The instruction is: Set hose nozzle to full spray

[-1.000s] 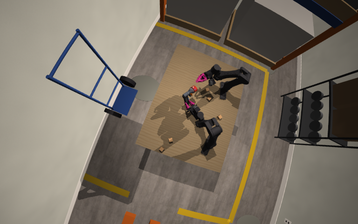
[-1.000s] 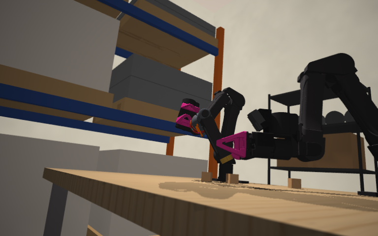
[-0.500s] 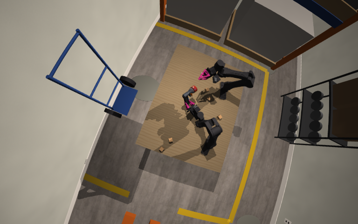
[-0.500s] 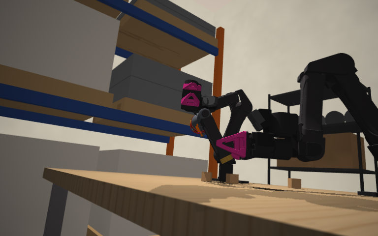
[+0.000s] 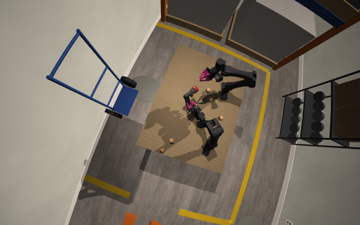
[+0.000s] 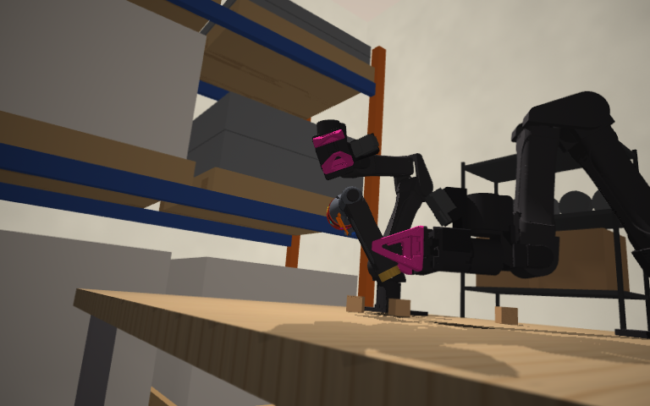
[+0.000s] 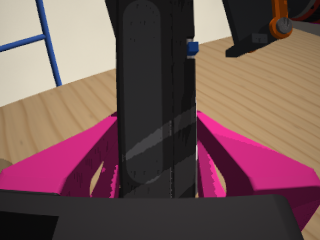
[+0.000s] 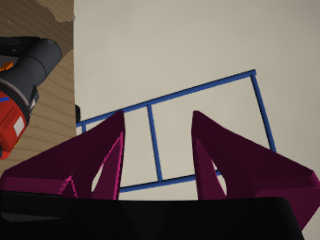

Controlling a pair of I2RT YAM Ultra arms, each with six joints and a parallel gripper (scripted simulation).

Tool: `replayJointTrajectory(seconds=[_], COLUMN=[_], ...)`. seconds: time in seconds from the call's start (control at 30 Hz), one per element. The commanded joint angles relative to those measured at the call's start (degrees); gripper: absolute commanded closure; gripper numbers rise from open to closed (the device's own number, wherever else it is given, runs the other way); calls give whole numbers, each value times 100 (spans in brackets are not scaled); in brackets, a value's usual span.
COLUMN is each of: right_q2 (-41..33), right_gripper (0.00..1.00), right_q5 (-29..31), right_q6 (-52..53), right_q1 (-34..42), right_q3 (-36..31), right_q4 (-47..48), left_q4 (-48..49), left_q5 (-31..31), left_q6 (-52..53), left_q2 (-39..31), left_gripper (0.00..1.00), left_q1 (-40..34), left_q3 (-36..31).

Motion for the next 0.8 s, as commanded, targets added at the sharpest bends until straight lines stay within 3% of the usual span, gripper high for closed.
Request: replayJointTrajectory(seconds=[0.0, 0.27, 0.43, 0.7, 0.77], right_q2=[170, 505, 824, 1226, 1393], right_gripper=[63, 63, 63, 63, 63], right_q5=[483, 1046, 1630, 2415, 2393], right_q6=[1106, 2290, 3717, 5403, 5652], right_q1=[229, 623, 995, 1524, 1567], right_q3=[490, 799, 1247, 1380, 1880], right_q4=[-638, -1287, -2148, -3059, -3356], left_q4=[525, 525, 525, 525, 525], left_q5=[-4, -4, -4, -4, -4], left_q6=[-71, -71, -71, -71, -71], left_q2=[-75, -75, -75, -75, -75], left_gripper=[65, 65, 65, 65, 65], left_q1=[-57, -57, -57, -57, -57], left_q3=[255, 255, 255, 255, 255])
